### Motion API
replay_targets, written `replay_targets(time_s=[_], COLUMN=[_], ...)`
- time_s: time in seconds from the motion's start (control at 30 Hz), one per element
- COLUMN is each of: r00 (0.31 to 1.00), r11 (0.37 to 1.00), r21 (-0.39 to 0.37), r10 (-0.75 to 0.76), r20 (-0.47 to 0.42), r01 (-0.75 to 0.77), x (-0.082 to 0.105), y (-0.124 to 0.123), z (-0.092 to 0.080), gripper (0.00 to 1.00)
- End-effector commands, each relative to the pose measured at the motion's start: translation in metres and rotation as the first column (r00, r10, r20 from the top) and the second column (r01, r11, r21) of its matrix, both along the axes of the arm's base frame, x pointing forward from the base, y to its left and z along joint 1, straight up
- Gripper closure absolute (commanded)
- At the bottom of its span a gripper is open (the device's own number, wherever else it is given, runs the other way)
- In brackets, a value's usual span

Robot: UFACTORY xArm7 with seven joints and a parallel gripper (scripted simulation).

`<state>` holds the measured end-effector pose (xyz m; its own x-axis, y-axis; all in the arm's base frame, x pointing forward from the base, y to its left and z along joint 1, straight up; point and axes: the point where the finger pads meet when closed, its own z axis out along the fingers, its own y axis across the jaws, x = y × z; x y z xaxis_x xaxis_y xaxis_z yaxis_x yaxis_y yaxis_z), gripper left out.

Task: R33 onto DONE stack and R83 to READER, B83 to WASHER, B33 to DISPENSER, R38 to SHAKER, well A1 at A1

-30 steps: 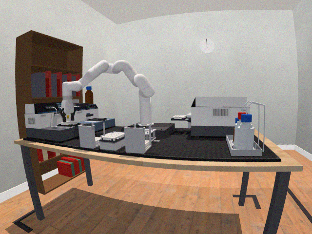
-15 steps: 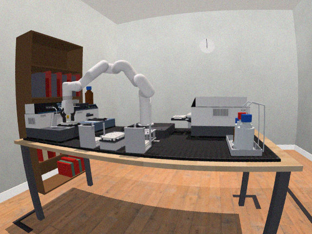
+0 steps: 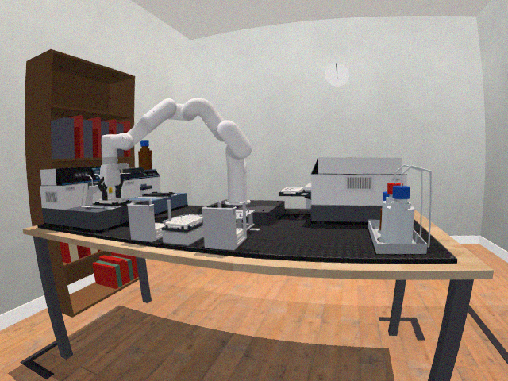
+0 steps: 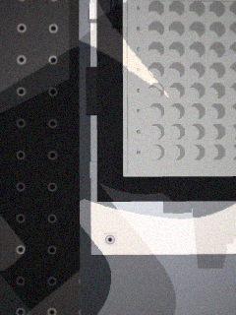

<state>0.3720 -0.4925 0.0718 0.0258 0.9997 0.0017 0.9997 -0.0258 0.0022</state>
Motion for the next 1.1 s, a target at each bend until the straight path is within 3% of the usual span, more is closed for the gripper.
replay_targets(time_s=[0.0,1.07], r00=[1.000,1.000], r11=[1.000,1.000], r21=[-0.004,-0.004], r10=[0.000,0.000], r20=[0.003,0.003], r01=[0.000,0.000], x=[0.0009,0.0010], y=[-0.0013,-0.0013], z=[0.0017,-0.0035], gripper=[0.00,0.00])
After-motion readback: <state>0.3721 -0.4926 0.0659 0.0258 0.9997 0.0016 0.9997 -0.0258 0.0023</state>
